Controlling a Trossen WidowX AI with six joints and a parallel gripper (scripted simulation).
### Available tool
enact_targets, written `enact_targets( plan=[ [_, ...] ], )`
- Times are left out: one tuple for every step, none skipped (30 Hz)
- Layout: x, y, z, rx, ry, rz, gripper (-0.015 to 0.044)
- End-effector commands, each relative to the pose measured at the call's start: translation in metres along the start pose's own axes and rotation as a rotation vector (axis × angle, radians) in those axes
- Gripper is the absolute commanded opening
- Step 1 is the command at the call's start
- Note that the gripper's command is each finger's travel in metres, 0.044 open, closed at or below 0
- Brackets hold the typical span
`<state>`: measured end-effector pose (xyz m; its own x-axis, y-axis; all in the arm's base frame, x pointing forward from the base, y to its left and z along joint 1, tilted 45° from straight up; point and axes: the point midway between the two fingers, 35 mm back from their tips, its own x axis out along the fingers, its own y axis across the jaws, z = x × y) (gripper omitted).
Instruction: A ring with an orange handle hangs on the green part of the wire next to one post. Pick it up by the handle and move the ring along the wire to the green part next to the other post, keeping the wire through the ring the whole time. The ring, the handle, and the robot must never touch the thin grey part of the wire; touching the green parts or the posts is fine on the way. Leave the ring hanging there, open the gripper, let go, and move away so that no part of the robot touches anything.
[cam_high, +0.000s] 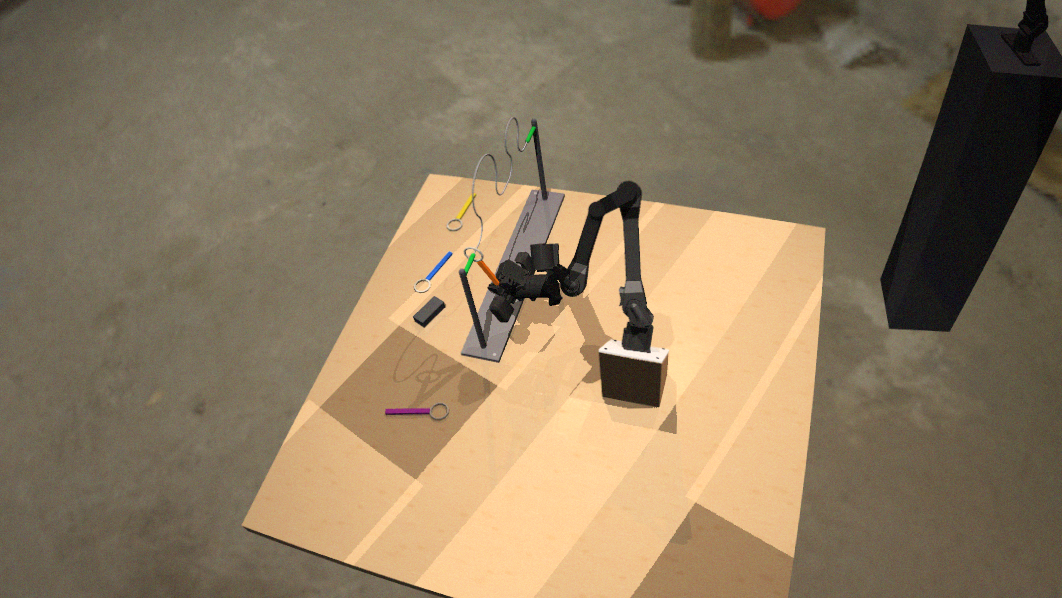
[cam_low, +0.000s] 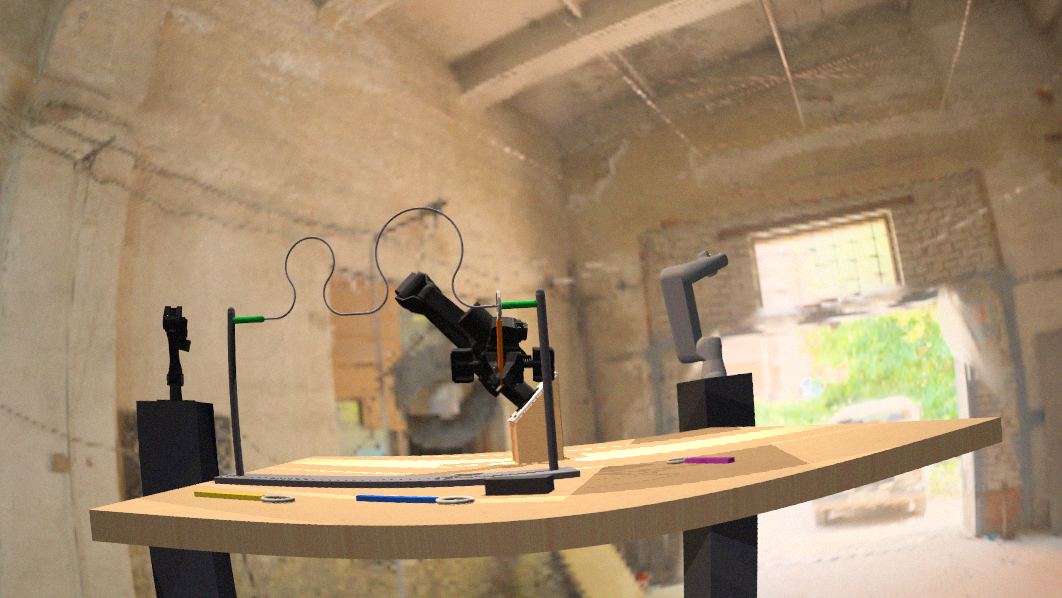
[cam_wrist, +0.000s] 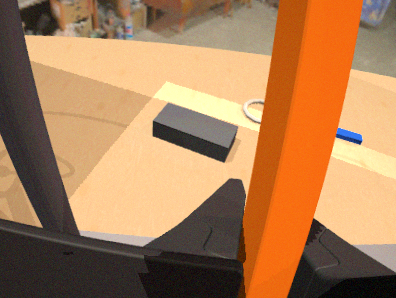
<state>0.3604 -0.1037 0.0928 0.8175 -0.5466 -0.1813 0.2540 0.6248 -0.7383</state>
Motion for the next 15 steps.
enact_targets(
  plan=[
    [-0.001, 0.005, -0.001, 0.003, 0.003, -0.001, -0.015],
    [-0.001, 0.006, -0.001, 0.003, 0.003, -0.001, -0.015],
    [-0.001, 0.007, -0.001, 0.003, 0.003, -0.001, -0.015],
    [-0.001, 0.008, -0.001, 0.003, 0.003, -0.001, -0.015],
    [-0.001, 0.009, -0.001, 0.003, 0.003, -0.001, -0.015],
    [-0.002, 0.01, -0.001, 0.003, 0.003, -0.001, -0.015],
    [-0.002, 0.011, -0.001, 0.004, 0.003, -0.001, -0.015],
    [-0.002, 0.012, -0.001, 0.004, 0.003, -0.001, -0.015],
    [-0.002, 0.013, -0.001, 0.004, 0.003, -0.001, -0.015],
    [-0.002, 0.014, -0.001, 0.004, 0.003, -0.001, -0.015],
    [-0.002, 0.015, -0.001, 0.004, 0.003, -0.001, -0.015],
    [-0.002, 0.016, -0.001, 0.004, 0.002, -0.001, -0.015],
    [-0.002, 0.017, -0.001, 0.004, 0.002, -0.001, -0.015],
    [-0.002, 0.017, -0.001, 0.004, 0.002, -0.001, -0.015],
    [-0.002, 0.017, -0.001, 0.004, 0.002, -0.001, -0.015]
  ],
)
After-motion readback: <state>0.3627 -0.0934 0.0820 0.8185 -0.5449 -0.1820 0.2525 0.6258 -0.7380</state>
